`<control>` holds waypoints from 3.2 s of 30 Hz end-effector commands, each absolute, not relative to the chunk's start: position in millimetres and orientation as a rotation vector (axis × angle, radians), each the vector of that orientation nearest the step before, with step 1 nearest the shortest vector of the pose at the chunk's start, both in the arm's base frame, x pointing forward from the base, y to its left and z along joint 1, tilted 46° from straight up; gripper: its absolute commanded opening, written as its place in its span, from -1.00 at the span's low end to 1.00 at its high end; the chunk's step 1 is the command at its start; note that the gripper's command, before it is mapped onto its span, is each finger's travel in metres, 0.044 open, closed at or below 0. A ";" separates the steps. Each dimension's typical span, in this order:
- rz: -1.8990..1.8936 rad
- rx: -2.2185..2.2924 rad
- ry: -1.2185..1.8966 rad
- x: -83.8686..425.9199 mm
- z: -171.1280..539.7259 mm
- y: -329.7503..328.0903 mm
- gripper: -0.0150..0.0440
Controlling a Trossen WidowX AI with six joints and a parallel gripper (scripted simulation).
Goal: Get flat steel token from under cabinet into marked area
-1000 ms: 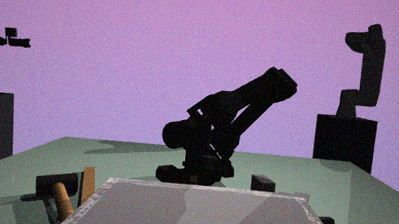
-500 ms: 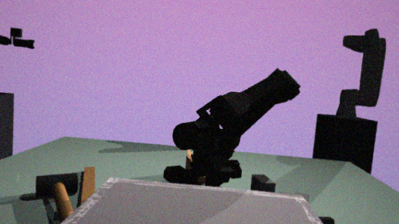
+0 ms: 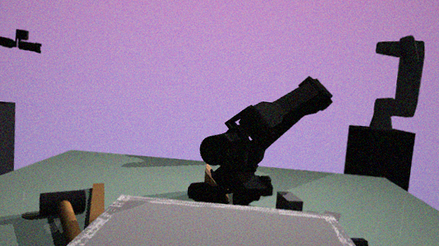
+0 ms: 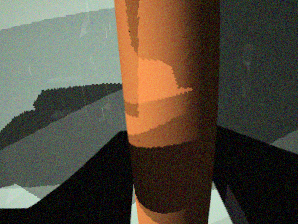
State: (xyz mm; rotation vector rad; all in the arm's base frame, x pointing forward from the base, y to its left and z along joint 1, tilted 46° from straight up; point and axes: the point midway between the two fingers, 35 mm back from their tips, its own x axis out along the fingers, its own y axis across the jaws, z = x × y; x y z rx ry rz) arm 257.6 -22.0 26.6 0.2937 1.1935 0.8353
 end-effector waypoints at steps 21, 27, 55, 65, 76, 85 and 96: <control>0.834 0.284 1.188 253.9 44.6 -5.8 -0.49; 0.835 0.284 1.188 252.4 48.5 -1.6 -0.49; 0.835 0.285 1.188 245.9 67.3 18.4 -0.49; 0.836 0.286 1.188 243.7 74.4 25.8 -0.49; 0.836 0.286 1.187 241.3 82.2 34.1 -0.49; 0.836 0.287 1.187 239.3 88.9 41.1 -0.49; 0.834 0.291 1.189 236.9 96.4 48.9 -0.49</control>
